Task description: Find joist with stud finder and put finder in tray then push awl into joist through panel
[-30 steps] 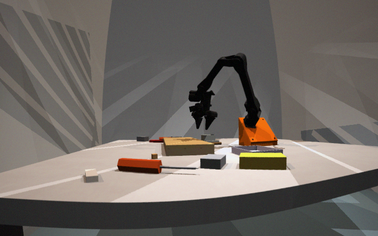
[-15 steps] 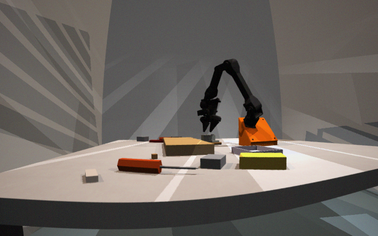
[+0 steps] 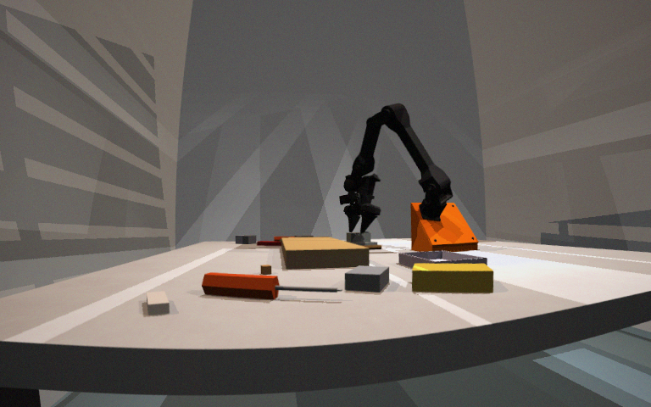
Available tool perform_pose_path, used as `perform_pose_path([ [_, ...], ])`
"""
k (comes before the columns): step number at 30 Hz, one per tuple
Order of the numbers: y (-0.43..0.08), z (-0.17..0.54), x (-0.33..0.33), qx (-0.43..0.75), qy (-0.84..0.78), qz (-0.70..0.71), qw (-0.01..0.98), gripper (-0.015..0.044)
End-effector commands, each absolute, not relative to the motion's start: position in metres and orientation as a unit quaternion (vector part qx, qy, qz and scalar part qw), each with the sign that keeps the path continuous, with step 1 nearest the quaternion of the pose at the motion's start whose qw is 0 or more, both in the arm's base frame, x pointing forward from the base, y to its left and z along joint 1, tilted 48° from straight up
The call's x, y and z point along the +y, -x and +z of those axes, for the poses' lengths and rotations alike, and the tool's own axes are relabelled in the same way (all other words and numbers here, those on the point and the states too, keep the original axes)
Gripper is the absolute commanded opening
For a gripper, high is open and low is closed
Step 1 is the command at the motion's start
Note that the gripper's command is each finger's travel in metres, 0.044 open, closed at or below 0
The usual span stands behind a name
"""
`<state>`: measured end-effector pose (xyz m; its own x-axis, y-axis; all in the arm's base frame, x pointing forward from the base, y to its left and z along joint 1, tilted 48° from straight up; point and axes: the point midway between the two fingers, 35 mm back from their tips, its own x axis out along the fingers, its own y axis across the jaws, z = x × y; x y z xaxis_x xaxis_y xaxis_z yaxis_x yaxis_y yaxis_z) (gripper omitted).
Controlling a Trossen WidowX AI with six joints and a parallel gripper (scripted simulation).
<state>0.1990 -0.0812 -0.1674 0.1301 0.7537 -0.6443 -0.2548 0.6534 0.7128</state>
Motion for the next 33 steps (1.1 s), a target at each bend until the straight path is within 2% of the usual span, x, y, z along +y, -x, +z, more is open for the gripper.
perform_pose_path([
  [1,-0.198,-0.172,-0.076,0.558,-0.228,0.350,0.717,0.0440],
  [18,-0.193,-0.189,-0.057,0.557,-0.229,0.351,0.717,0.0440],
  [22,-0.193,-0.189,-0.057,0.557,-0.229,0.351,0.717,0.0335],
  [33,-0.193,-0.189,-0.057,0.557,-0.229,0.351,0.717,0.0262],
])
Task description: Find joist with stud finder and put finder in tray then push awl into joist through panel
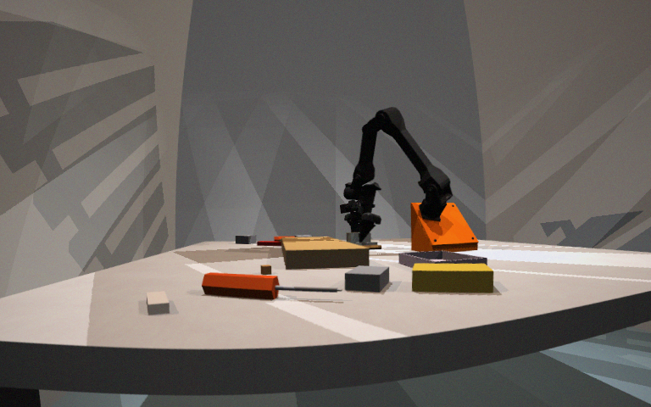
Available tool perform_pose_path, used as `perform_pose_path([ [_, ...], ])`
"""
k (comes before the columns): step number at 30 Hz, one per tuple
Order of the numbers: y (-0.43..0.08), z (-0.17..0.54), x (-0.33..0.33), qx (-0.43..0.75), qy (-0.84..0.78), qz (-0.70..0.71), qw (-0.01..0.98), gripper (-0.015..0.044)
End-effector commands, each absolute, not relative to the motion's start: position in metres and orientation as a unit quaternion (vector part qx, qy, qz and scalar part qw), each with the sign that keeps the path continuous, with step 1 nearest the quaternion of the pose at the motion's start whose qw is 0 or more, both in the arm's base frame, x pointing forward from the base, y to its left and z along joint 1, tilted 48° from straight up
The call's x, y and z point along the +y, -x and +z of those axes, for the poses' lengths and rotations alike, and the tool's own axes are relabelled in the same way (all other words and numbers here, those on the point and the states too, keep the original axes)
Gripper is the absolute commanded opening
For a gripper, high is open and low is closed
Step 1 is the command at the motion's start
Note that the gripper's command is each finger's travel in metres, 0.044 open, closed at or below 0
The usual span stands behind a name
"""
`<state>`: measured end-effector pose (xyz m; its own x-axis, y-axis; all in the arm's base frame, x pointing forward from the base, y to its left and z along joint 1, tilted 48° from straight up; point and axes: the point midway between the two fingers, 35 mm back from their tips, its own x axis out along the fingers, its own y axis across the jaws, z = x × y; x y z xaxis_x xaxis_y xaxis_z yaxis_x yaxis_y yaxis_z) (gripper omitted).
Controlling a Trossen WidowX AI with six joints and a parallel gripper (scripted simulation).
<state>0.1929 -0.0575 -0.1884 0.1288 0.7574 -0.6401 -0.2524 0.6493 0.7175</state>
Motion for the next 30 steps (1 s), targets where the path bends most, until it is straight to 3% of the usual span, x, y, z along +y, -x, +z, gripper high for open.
perform_pose_path([
  [1,-0.193,-0.189,-0.057,0.557,-0.229,0.351,0.717,0.0255],
  [14,-0.193,-0.189,-0.057,0.557,-0.229,0.351,0.717,0.0168],
  [21,-0.201,-0.171,-0.081,0.558,-0.228,0.350,0.717,0.0000],
  [30,-0.207,-0.123,-0.128,0.559,-0.228,0.349,0.717,0.0000],
])
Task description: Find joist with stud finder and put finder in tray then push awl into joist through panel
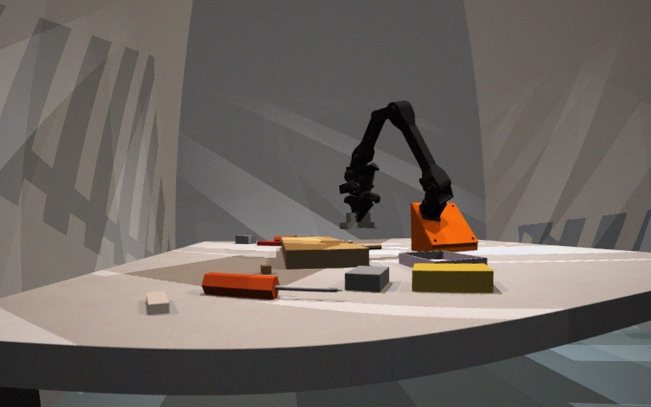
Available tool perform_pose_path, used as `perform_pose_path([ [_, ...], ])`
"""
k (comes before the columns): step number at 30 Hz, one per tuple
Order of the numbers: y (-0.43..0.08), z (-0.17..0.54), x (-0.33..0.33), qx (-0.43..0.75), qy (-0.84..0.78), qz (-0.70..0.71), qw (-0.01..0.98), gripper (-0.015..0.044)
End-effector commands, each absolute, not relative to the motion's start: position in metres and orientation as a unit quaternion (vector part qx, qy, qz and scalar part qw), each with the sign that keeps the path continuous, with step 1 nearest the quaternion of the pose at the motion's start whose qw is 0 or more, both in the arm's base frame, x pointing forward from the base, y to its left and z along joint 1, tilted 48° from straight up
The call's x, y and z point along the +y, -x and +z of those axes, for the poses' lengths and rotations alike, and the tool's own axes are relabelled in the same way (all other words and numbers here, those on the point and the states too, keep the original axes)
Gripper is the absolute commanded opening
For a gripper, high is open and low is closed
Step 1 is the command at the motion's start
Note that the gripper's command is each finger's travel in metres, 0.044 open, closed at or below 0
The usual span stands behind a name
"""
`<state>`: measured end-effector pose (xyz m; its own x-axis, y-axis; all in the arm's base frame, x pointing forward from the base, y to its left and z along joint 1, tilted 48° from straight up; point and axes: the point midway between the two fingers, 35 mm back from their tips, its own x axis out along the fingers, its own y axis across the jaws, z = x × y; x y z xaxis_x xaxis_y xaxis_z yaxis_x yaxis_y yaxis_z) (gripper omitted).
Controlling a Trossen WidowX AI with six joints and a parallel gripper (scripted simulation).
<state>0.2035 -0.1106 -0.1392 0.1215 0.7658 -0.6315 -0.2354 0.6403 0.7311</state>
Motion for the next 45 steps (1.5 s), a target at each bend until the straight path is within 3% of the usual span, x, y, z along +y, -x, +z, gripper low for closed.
perform_pose_path([
  [1,-0.207,-0.119,-0.130,0.559,-0.228,0.350,0.717,0.0000],
  [9,-0.218,-0.120,-0.135,0.562,-0.230,0.344,0.716,0.0000],
  [45,-0.385,-0.129,-0.132,0.588,-0.276,0.283,0.706,0.0000],
])
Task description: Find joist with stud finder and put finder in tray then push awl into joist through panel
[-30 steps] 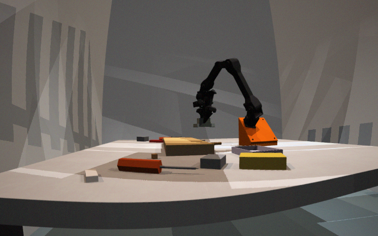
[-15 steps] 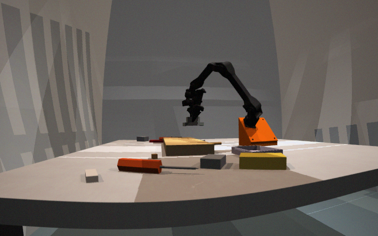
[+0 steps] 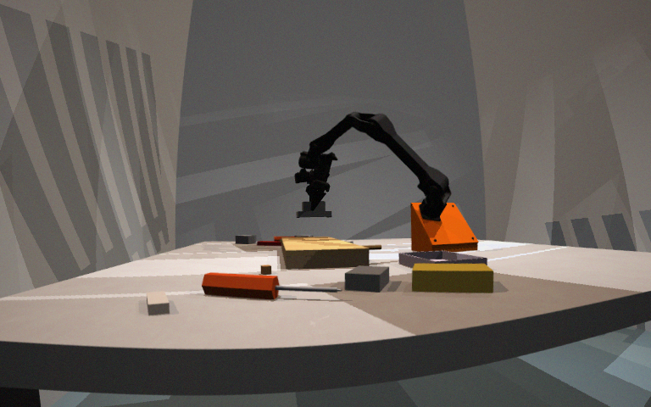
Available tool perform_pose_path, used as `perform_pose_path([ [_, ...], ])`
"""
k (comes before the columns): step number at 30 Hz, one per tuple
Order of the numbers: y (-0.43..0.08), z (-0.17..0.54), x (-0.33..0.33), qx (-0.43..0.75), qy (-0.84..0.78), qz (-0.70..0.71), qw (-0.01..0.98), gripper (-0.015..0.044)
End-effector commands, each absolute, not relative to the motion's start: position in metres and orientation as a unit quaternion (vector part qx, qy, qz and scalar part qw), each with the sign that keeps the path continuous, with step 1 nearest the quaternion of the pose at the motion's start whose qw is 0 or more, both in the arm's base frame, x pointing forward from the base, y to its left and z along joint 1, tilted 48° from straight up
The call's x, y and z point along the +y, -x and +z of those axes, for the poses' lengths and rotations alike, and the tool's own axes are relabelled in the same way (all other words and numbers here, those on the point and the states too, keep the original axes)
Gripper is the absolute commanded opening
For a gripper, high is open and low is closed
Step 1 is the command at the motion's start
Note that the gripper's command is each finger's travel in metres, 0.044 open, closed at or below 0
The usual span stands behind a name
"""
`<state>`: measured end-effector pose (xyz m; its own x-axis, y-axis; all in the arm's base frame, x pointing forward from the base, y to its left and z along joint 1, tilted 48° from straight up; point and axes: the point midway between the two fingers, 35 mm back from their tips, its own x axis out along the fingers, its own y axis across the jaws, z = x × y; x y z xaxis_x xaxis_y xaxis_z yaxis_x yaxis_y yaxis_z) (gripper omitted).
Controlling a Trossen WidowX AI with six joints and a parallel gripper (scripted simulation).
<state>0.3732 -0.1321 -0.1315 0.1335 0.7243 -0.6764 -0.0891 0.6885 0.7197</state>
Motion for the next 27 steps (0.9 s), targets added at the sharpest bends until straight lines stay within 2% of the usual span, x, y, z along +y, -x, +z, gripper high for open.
perform_pose_path([
  [1,-0.388,-0.129,-0.131,0.589,-0.276,0.283,0.705,0.0000],
  [27,-0.385,-0.158,-0.103,0.588,-0.277,0.283,0.705,0.0000],
])
